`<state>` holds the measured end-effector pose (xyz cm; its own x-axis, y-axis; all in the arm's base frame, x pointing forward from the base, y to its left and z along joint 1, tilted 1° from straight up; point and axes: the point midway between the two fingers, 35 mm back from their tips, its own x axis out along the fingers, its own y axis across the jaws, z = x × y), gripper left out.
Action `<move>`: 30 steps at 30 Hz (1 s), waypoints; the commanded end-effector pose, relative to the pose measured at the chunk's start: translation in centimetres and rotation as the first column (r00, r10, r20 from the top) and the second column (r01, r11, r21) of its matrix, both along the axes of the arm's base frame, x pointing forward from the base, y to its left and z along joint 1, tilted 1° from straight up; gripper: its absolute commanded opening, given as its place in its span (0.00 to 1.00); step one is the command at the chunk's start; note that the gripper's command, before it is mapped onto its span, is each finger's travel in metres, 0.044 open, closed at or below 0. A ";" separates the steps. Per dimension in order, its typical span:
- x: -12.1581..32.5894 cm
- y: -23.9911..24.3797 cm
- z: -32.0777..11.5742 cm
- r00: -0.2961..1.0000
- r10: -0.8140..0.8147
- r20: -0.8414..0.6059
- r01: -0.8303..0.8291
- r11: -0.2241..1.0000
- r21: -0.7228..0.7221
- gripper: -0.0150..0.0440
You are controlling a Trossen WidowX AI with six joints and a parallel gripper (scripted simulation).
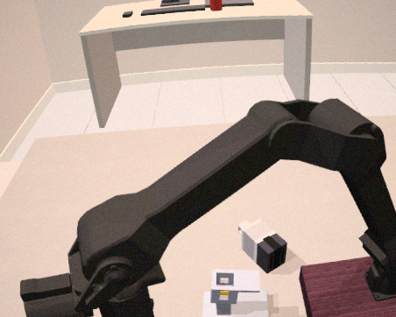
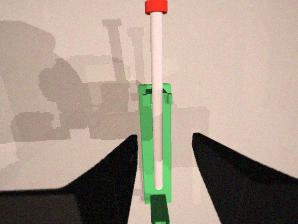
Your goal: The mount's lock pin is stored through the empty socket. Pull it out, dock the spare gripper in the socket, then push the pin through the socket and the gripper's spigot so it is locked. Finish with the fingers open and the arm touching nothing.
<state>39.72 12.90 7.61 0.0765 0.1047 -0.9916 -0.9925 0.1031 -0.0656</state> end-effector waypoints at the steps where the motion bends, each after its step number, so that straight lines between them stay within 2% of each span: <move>1: -0.1 -0.1 -1.1 1.000 0.004 -0.012 -0.004 1.000 -0.007 0.56; 30: 0.0 -0.1 -4.6 1.000 0.004 -0.012 -0.004 1.000 -0.007 0.56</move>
<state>39.77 12.85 3.36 0.0708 0.1029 -0.9922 -0.9929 0.1030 -0.0602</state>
